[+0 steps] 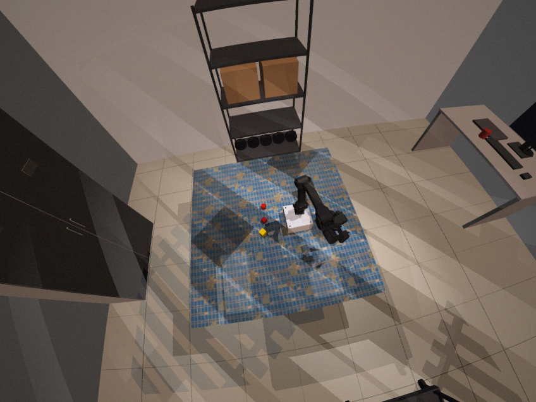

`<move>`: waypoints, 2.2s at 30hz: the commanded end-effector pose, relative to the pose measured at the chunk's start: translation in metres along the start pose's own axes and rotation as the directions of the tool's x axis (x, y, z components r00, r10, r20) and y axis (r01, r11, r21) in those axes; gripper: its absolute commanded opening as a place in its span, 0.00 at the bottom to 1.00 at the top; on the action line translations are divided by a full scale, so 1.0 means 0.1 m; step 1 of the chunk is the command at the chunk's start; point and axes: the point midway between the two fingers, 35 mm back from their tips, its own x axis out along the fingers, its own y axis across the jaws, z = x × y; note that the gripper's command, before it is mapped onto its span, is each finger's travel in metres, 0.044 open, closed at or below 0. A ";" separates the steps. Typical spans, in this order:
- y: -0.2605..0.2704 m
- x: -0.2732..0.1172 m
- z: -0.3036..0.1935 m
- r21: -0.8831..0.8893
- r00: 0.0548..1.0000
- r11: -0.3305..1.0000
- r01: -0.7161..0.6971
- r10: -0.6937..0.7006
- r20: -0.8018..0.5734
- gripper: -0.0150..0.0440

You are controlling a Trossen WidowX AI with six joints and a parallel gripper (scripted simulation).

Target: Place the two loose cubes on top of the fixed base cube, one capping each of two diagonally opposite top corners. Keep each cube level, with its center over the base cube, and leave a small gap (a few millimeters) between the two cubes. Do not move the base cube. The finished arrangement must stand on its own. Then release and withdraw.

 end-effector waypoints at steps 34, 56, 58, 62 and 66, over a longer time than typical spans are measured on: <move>0.64 -1.84 -2.51 0.677 0.732 0.280 0.681 -0.238 -0.638 0.70; 2.53 -2.51 -3.21 0.436 0.555 -0.574 0.693 0.039 -0.831 0.70; 2.73 -2.53 -3.23 0.387 0.550 -0.637 0.667 0.071 -0.832 0.70; 3.11 -2.52 -3.22 0.278 0.547 -0.747 0.603 0.133 -0.827 0.70; 3.49 -2.48 -3.19 0.159 0.552 -0.835 0.526 0.193 -0.812 0.70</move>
